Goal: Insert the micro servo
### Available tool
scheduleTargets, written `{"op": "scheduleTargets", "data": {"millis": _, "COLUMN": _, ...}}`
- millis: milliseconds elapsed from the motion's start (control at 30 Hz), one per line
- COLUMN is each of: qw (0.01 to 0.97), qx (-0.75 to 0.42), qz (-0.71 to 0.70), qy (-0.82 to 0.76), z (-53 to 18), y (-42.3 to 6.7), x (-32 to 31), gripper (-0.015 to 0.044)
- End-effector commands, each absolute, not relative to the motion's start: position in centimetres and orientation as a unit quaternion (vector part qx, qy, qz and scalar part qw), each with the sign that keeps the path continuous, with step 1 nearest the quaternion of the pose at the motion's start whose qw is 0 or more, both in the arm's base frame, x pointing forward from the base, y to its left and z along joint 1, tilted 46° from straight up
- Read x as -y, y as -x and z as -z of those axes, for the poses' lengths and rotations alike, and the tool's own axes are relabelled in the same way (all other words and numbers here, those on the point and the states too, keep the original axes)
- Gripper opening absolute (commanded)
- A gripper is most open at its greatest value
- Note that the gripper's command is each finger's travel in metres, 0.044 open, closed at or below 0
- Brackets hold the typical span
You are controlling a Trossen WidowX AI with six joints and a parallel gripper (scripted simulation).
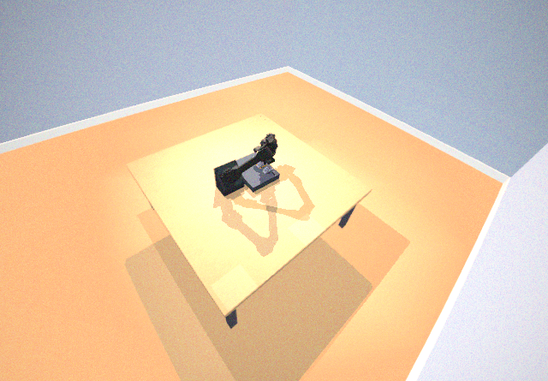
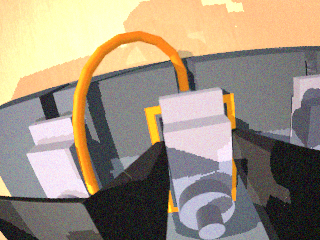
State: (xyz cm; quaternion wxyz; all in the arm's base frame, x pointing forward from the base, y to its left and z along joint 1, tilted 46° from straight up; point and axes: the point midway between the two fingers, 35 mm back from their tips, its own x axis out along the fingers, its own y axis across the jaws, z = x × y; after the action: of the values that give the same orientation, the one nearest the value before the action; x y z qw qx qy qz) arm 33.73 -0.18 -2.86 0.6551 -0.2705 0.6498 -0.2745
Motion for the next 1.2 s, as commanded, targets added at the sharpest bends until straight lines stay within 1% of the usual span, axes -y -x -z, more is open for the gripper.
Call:
{"op": "scheduleTargets", "data": {"millis": 0, "qw": 0.654, "qx": -0.650, "qz": 0.274, "qy": 0.273, "z": 2.7, "y": -33.7, "x": 0.0, "gripper": 0.0187}}
{"op": "scheduleTargets", "data": {"millis": 133, "qw": 0.654, "qx": -0.650, "qz": 0.273, "qy": 0.272, "z": 0.6, "y": -33.5, "x": -2.1, "gripper": 0.0187}}
{"op": "scheduleTargets", "data": {"millis": 267, "qw": 0.654, "qx": -0.650, "qz": 0.273, "qy": 0.272, "z": 0.5, "y": -33.2, "x": -2.4, "gripper": 0.0187}}
{"op": "scheduleTargets", "data": {"millis": 400, "qw": 0.654, "qx": -0.651, "qz": 0.268, "qy": 0.276, "z": -0.2, "y": -31.1, "x": -3.7, "gripper": 0.0292}}
{"op": "scheduleTargets", "data": {"millis": 567, "qw": 0.654, "qx": -0.653, "qz": 0.268, "qy": 0.272, "z": -3.0, "y": -24.7, "x": -6.5, "gripper": 0.0424}}
{"op": "scheduleTargets", "data": {"millis": 600, "qw": 0.653, "qx": -0.653, "qz": 0.270, "qy": 0.272, "z": -3.4, "y": -23.6, "x": -6.8, "gripper": 0.0440}}
{"op": "scheduleTargets", "data": {"millis": 667, "qw": 0.652, "qx": -0.653, "qz": 0.272, "qy": 0.273, "z": -3.8, "y": -22.6, "x": -7.0, "gripper": 0.0440}}
{"op": "scheduleTargets", "data": {"millis": 800, "qw": 0.653, "qx": -0.653, "qz": 0.271, "qy": 0.273, "z": -4.0, "y": -22.6, "x": -7.1, "gripper": 0.0440}}
{"op": "scheduleTargets", "data": {"millis": 1033, "qw": 0.656, "qx": -0.650, "qz": 0.264, "qy": 0.278, "z": -7.2, "y": -22.5, "x": -10.6, "gripper": 0.0440}}
{"op": "scheduleTargets", "data": {"millis": 1167, "qw": 0.656, "qx": -0.650, "qz": 0.264, "qy": 0.279, "z": -7.3, "y": -22.5, "x": -10.7, "gripper": 0.0440}}
